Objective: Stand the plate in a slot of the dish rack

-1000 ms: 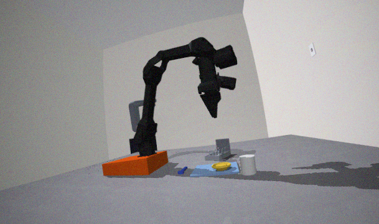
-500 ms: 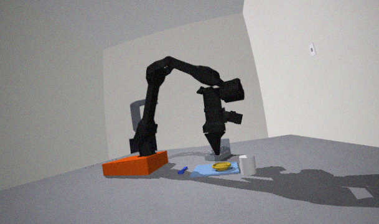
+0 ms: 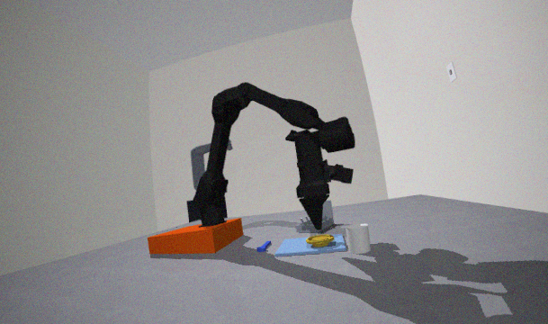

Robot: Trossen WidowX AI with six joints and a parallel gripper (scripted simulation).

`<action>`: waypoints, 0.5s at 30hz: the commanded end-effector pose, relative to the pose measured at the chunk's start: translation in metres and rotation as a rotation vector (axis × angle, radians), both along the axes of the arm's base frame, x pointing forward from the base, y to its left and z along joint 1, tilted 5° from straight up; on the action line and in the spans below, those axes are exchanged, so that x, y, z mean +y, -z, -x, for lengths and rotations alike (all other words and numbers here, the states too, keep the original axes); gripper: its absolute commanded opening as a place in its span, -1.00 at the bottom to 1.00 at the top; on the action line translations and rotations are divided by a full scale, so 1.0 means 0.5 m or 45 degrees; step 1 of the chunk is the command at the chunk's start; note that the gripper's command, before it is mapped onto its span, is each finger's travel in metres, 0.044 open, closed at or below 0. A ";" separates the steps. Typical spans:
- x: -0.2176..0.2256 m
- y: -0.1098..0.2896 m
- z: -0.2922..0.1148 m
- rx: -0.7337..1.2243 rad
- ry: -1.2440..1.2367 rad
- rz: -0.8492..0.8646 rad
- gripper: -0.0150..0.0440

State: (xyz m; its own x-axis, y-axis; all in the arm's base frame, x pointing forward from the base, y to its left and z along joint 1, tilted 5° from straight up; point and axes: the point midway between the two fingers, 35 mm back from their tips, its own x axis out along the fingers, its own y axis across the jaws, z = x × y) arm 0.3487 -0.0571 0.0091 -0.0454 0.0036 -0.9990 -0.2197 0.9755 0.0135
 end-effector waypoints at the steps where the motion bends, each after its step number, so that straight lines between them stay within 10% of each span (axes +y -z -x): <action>1: 0.000 0.014 0.003 0.004 0.004 0.003 0.86; 15: 0.003 0.060 0.006 0.005 0.004 0.003 0.86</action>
